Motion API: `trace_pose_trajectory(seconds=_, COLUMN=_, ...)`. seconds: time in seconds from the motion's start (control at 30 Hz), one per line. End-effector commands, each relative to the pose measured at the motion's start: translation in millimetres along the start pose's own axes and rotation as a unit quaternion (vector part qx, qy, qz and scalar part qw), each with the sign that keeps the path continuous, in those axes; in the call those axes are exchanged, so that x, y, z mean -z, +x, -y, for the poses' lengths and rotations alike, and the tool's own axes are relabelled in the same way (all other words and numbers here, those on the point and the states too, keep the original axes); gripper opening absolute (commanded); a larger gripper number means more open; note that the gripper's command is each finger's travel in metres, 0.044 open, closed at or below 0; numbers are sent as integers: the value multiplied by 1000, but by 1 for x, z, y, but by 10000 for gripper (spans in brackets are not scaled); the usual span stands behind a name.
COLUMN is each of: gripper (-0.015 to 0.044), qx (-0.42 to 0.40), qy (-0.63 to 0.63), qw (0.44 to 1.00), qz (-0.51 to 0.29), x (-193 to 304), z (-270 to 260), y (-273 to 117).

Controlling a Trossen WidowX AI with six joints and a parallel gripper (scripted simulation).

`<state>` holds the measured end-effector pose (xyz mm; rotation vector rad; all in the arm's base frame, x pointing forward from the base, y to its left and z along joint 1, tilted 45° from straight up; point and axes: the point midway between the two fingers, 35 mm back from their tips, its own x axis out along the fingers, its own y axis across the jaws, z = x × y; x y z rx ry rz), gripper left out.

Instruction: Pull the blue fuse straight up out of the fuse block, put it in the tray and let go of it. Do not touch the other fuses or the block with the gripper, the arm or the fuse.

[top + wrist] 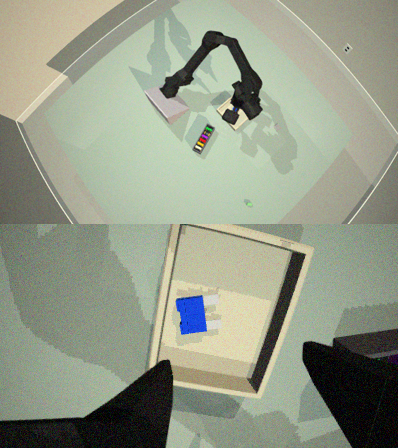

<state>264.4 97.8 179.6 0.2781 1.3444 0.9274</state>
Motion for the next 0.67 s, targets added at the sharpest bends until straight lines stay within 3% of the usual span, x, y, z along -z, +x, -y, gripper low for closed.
trace_pose_trajectory(seconds=0.0, gripper=330, qx=0, qy=0, qw=1000, qz=-4, x=0, z=1, y=-1)
trace_pose_trajectory(seconds=0.63, gripper=330, qx=-1, qy=0, qw=1000, qz=-1, x=0, z=0, y=0)
